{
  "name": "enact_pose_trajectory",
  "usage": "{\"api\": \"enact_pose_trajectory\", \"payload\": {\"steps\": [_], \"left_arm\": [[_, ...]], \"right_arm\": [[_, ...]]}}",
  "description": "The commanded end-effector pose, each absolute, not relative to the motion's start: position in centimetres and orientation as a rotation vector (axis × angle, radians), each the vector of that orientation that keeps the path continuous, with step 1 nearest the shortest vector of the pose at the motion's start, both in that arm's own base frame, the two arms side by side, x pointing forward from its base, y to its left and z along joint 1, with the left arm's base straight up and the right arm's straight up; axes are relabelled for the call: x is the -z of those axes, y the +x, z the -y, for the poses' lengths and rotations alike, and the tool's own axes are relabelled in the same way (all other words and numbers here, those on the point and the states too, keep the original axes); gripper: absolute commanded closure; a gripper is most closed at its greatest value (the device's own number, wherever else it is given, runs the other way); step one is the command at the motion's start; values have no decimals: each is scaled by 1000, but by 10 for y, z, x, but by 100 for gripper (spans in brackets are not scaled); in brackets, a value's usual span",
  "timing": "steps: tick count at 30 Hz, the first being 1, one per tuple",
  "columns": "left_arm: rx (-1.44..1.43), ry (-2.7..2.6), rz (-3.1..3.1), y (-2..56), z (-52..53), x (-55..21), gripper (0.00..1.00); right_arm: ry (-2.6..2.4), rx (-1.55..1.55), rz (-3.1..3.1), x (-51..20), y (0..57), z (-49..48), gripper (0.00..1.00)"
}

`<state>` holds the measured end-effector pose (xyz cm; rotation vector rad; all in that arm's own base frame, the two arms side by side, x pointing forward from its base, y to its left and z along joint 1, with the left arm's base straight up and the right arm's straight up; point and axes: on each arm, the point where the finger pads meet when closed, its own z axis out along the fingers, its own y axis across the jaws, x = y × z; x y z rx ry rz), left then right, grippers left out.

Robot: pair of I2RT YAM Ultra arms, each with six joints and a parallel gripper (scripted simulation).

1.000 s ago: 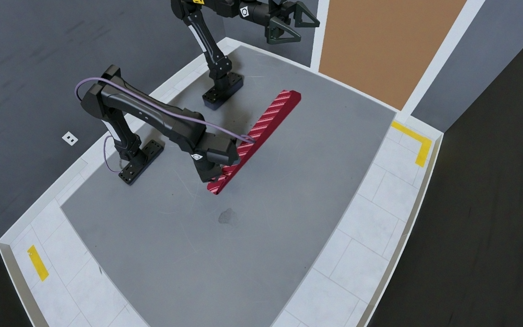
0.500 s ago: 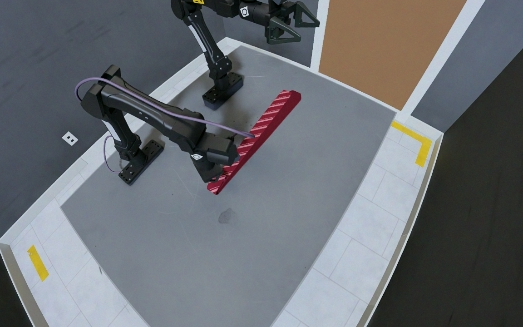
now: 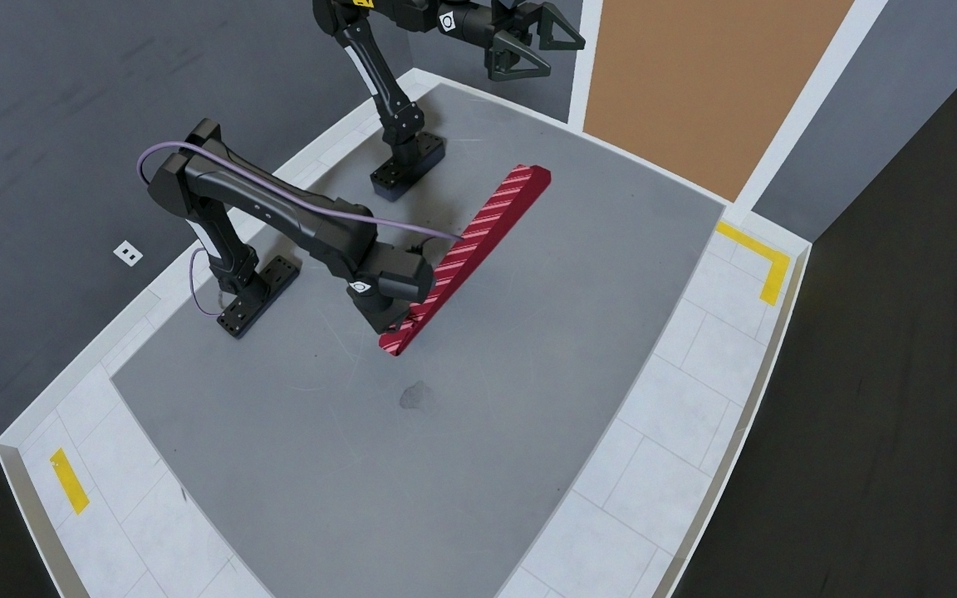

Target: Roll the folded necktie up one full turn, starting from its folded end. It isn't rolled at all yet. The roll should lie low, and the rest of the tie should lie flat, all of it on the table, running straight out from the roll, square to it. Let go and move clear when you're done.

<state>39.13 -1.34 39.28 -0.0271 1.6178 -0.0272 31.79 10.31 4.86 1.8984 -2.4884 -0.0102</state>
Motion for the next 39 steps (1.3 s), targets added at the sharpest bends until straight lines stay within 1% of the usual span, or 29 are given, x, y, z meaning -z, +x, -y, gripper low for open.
{"api": "enact_pose_trajectory", "payload": {"steps": [1,39], "left_arm": [[44,-29,-1570,390,14,-414,0],[44,-29,-1570,390,14,-414,0]], "right_arm": [[1993,2,2467,-58,324,-107,62],[2261,-3,2224,-54,324,-107,62]]}}
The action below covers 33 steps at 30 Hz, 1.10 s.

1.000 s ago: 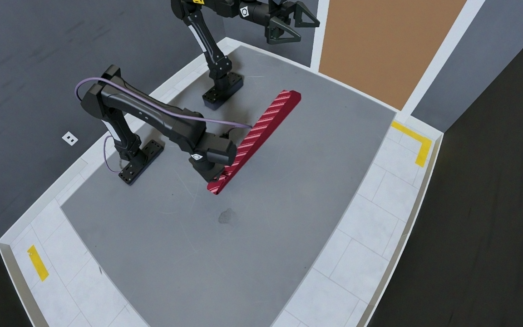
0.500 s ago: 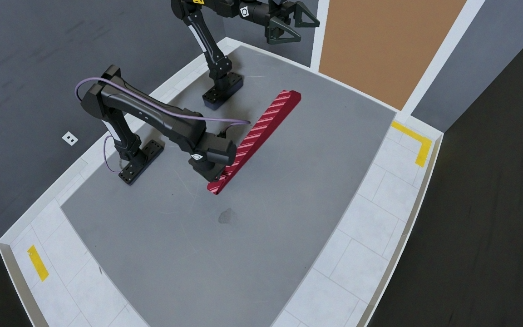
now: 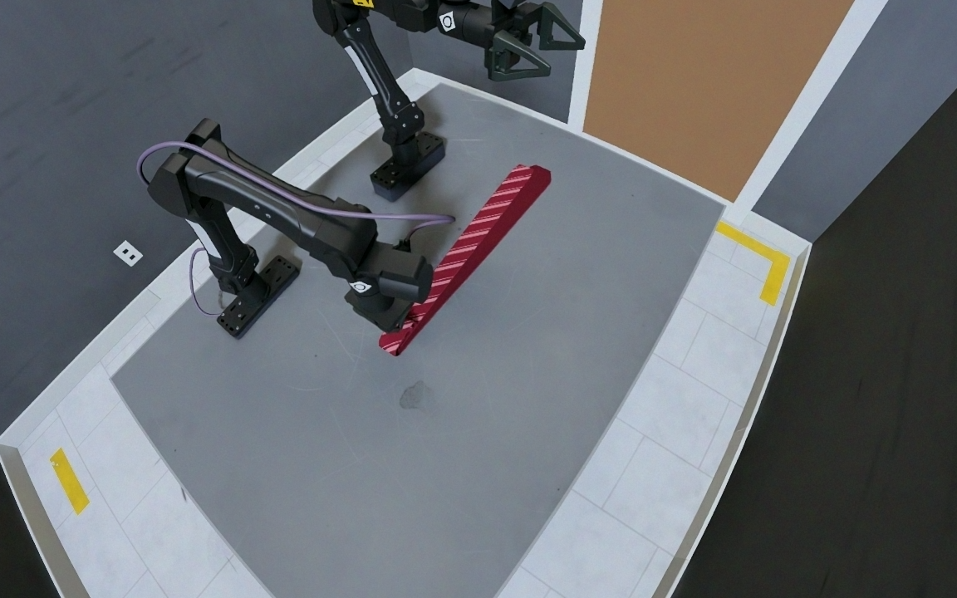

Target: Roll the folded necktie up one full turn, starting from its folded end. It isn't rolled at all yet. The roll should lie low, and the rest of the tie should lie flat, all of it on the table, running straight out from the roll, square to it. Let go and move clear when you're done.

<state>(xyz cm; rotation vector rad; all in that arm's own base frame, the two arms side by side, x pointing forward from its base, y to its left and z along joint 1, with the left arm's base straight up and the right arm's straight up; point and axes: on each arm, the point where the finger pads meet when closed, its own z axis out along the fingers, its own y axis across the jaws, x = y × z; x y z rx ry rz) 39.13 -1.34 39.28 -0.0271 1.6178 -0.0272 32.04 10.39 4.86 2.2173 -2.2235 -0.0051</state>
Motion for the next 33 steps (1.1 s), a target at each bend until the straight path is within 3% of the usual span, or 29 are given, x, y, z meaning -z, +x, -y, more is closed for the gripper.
{"api": "enact_pose_trajectory", "payload": {"steps": [1,33], "left_arm": [[44,-29,-1570,390,14,-414,0],[44,-29,-1570,390,14,-414,0]], "right_arm": [[2263,-3,2222,-54,324,-107,62],[2261,-7,2224,-46,325,-106,62]]}}
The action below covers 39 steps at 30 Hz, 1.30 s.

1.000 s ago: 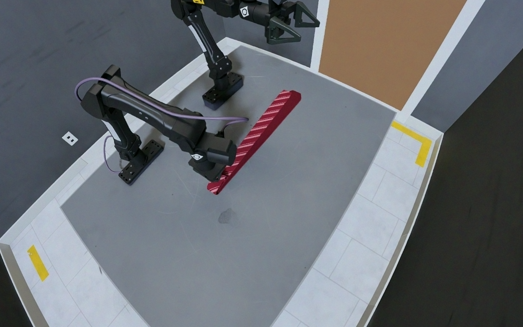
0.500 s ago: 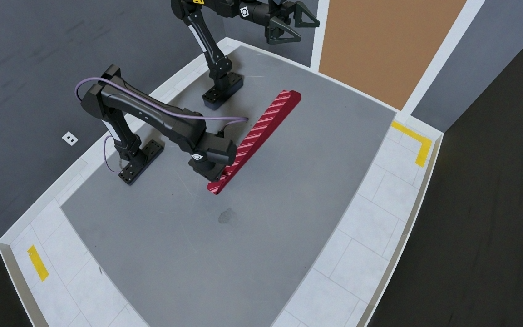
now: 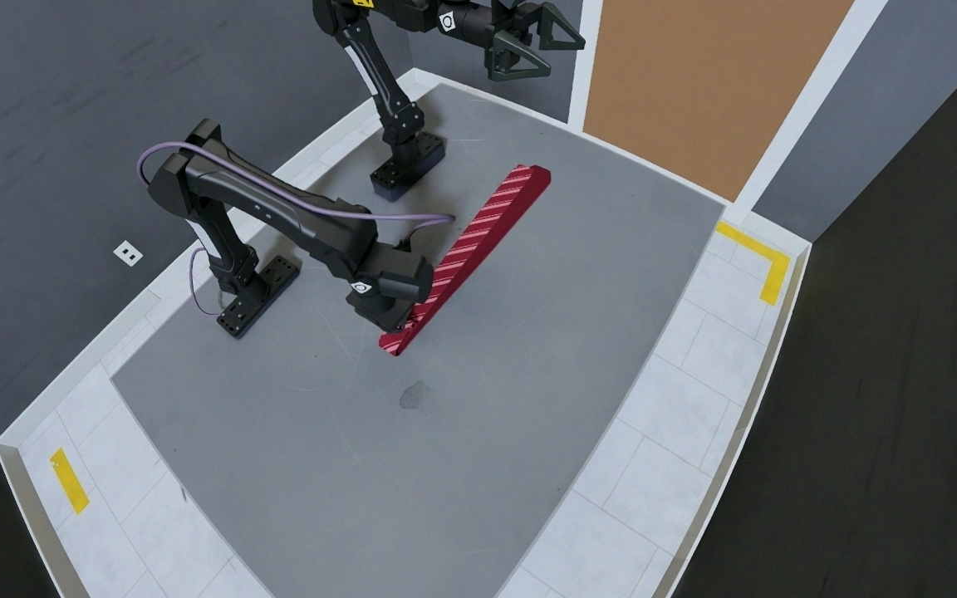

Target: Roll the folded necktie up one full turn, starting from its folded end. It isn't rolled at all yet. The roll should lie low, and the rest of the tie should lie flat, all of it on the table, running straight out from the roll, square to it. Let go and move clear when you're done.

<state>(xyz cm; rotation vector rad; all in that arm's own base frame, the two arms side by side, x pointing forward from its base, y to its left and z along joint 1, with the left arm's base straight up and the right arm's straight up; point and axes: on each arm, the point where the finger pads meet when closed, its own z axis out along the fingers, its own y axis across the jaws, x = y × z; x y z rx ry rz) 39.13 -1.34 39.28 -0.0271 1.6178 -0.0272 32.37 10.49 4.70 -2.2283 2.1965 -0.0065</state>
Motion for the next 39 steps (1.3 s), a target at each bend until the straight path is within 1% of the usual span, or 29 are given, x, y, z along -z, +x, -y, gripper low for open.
{"api": "enact_pose_trajectory", "payload": {"steps": [1,39], "left_arm": [[44,-29,-1570,390,14,-414,0],[44,-29,-1570,390,14,-414,0]], "right_arm": [[-2219,7,-2182,-45,325,-106,62],[-2219,7,-2182,-16,325,-106,62]]}}
